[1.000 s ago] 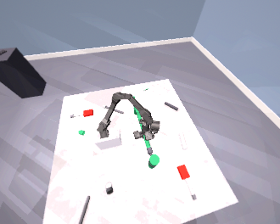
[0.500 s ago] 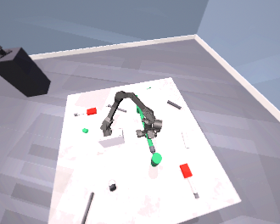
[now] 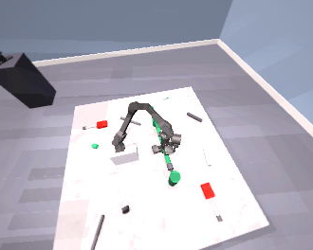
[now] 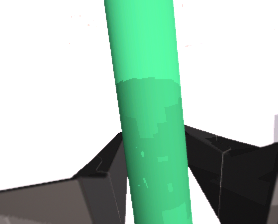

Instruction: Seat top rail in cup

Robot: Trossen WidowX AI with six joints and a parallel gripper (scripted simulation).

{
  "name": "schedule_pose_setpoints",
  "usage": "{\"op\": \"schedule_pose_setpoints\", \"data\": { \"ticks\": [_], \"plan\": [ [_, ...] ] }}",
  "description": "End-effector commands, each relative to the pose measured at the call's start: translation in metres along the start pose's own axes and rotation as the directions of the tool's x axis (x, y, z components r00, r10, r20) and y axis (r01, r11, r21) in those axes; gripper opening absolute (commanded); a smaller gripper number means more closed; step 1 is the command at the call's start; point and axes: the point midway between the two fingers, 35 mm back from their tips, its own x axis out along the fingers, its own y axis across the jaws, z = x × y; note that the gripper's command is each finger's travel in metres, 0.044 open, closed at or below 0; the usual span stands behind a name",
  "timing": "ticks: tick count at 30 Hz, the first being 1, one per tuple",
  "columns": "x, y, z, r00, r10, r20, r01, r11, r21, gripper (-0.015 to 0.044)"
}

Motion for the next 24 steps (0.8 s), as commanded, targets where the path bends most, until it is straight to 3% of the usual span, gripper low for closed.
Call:
{"op": "schedule_pose_setpoints", "data": {
  "ticks": [1,23,24],
  "plan": [
    [-0.001,-0.004,0.012,0.999,-0.007,0.032,0.007,1.0,0.004,0.0],
    [0.0,0.0,0.0,1.0,0.001,0.0,-0.001,1.0,-0.001,0.0],
    [0.0,0.0,0.0,1.0,0.001,0.0,-0.001,1.0,-0.001,0.0026]
  ]
}}
